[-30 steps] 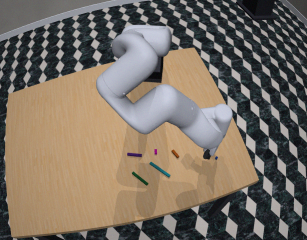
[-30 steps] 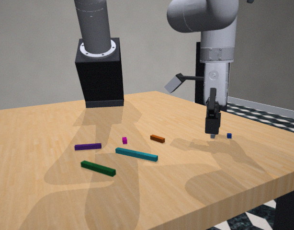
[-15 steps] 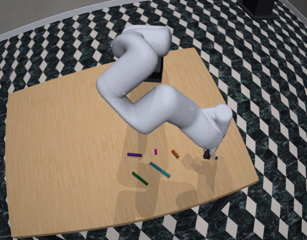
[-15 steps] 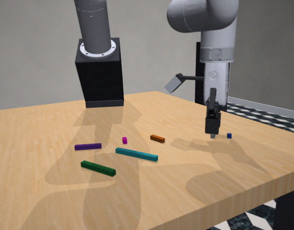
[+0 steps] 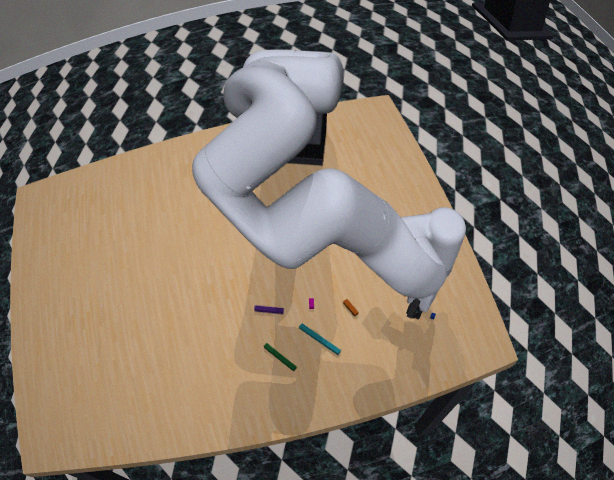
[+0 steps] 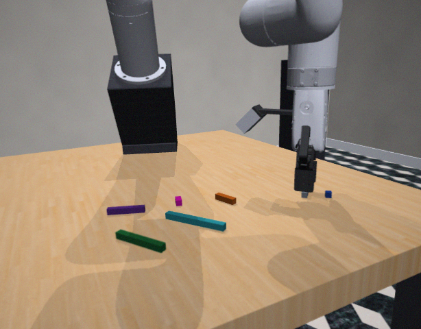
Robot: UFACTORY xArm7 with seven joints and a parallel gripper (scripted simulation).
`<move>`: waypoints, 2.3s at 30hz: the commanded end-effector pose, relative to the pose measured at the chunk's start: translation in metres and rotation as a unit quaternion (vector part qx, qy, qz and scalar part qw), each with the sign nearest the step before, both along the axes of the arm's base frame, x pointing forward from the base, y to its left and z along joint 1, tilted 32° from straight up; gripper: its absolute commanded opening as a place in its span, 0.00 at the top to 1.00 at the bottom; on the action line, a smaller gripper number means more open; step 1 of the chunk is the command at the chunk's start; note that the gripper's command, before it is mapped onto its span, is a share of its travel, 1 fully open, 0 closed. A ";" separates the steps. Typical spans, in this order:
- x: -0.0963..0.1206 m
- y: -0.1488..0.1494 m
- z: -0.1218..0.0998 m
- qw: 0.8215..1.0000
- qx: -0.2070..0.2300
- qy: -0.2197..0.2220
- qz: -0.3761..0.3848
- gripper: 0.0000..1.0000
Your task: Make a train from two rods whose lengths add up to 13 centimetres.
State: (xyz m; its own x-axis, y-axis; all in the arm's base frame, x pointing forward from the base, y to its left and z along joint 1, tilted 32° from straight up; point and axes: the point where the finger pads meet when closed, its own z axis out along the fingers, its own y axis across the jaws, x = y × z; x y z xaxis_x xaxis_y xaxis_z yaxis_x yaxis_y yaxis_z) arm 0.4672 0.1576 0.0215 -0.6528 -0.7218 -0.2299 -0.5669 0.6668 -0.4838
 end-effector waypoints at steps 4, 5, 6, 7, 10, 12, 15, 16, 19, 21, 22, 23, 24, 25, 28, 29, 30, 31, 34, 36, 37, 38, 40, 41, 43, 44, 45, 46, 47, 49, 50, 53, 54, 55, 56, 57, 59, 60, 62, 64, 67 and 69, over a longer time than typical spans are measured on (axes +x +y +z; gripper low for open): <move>0.000 0.002 0.001 1.000 0.000 -0.001 0.001 0.53; 0.000 0.002 0.001 1.000 0.000 -0.001 0.001 0.53; 0.000 0.002 0.001 1.000 0.000 -0.001 0.001 0.53; 0.000 0.002 0.001 1.000 0.000 -0.001 0.001 0.53; 0.000 0.002 0.001 1.000 0.000 -0.001 0.001 0.53; 0.000 0.002 0.001 1.000 0.000 -0.001 0.001 0.53; 0.000 0.002 0.001 1.000 0.000 -0.001 0.001 0.53; 0.000 0.002 0.001 1.000 0.000 -0.001 0.001 0.53; 0.000 0.002 0.001 1.000 0.000 -0.001 0.001 0.53; 0.000 0.002 0.001 1.000 0.000 -0.001 0.001 0.53; 0.000 0.002 0.001 1.000 0.000 -0.001 0.001 0.53; 0.000 0.002 0.001 1.000 0.000 -0.001 0.001 0.53; 0.000 0.002 0.001 1.000 0.000 -0.001 0.001 0.53; 0.000 0.002 0.001 1.000 0.000 -0.001 0.001 0.53; 0.000 0.002 0.001 1.000 0.000 -0.001 0.001 0.53; 0.000 0.002 0.001 1.000 0.000 -0.001 0.001 0.53; 0.000 0.002 0.001 1.000 0.000 -0.001 0.001 0.53; 0.000 0.002 0.001 1.000 0.000 -0.001 0.001 0.53; 0.000 0.002 0.001 1.000 0.000 -0.001 0.001 0.53; 0.000 0.002 0.001 1.000 0.000 -0.001 0.001 0.53; 0.000 0.002 0.001 1.000 0.000 -0.001 0.001 0.53; 0.000 0.002 0.001 1.000 0.000 -0.001 0.001 0.53; 0.001 0.002 0.001 1.000 0.000 -0.001 0.001 0.53; 0.001 0.002 0.001 1.000 0.000 -0.001 0.001 0.53; 0.001 0.002 0.001 1.000 0.000 -0.001 0.001 0.53; 0.001 0.002 0.001 1.000 0.000 -0.001 0.001 0.53; 0.001 0.002 0.001 1.000 0.000 -0.001 0.001 0.53; 0.001 0.002 0.000 1.000 0.000 -0.001 0.001 0.53; 0.001 0.001 0.000 1.000 0.000 -0.001 0.001 0.53; 0.002 0.001 -0.001 1.000 0.000 -0.001 0.001 0.53; 0.002 0.001 -0.001 1.000 0.000 -0.001 0.001 0.53; 0.003 0.001 -0.003 1.000 0.000 -0.001 0.001 0.53; 0.004 0.001 -0.004 1.000 0.000 -0.001 0.001 0.53; 0.004 0.000 -0.005 1.000 0.000 -0.001 0.001 0.53; 0.005 0.000 -0.006 1.000 0.000 -0.001 0.001 0.53; 0.005 0.000 -0.006 1.000 0.000 -0.001 0.001 0.53; 0.006 0.000 -0.008 1.000 0.000 -0.001 0.001 0.53; 0.006 0.000 -0.008 1.000 0.000 -0.001 0.001 0.53; 0.006 0.000 -0.008 1.000 0.000 -0.001 0.001 0.53; 0.007 -0.001 -0.009 1.000 0.000 -0.001 0.001 0.53; 0.007 -0.001 -0.011 1.000 0.000 -0.001 0.001 0.53; 0.008 -0.001 -0.011 1.000 0.000 -0.001 0.001 0.53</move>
State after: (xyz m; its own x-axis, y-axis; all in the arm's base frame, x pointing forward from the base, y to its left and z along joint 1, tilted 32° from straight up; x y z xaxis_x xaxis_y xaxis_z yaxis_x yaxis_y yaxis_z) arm 0.4743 0.1554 0.0100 -0.6529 -0.7218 -0.2297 -0.5669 0.6668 -0.4838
